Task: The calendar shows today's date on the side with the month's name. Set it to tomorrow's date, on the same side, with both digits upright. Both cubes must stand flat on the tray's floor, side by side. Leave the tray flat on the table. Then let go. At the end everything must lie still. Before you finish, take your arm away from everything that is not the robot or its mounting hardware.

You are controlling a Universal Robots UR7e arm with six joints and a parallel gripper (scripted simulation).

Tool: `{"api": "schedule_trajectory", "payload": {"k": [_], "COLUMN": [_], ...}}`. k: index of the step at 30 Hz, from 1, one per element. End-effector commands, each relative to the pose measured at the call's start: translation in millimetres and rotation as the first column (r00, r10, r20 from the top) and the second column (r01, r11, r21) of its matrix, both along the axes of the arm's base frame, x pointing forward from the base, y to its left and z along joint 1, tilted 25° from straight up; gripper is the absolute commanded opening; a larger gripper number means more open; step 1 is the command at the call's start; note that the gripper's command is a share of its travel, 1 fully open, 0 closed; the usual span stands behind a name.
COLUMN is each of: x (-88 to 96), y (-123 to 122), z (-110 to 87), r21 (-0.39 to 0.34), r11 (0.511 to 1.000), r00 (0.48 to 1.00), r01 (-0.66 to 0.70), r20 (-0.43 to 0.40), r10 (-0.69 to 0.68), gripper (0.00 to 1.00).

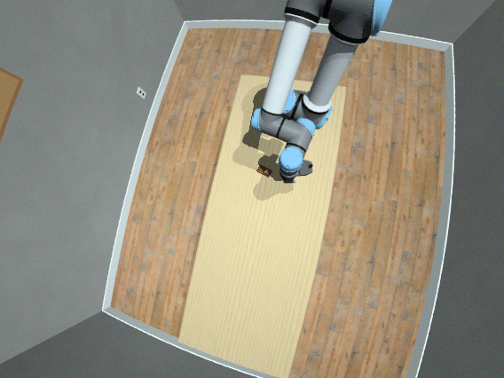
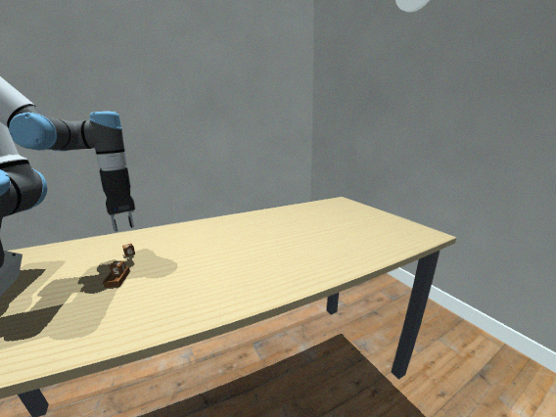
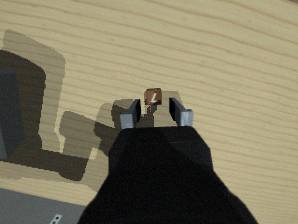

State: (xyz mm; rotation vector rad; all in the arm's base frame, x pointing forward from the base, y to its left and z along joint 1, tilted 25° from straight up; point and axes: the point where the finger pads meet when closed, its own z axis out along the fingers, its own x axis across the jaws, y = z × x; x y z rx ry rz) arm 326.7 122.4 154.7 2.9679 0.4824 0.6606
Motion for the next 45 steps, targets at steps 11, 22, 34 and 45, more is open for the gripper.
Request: {"api": "schedule_trajectory", "payload": {"k": [11, 22, 34, 45], "x": [0.0, 0.0, 0.5, 4.0], "y": [0.0, 0.0, 0.0, 0.0], "z": [0.6, 0.6, -0.4, -8.0], "r21": [0.0, 0.0, 0.0, 0.0], "r11": [1.0, 1.0, 1.0, 1.0], "r00": [1.0, 1.0, 1.0, 1.0], "r01": [0.0, 0.0, 0.0, 0.0], "r20": [0.001, 0.001, 0.001, 0.001], "r10": [0.0, 0.0, 0.0, 0.0], "gripper": [0.87, 0.87, 0.87, 0.87]}}
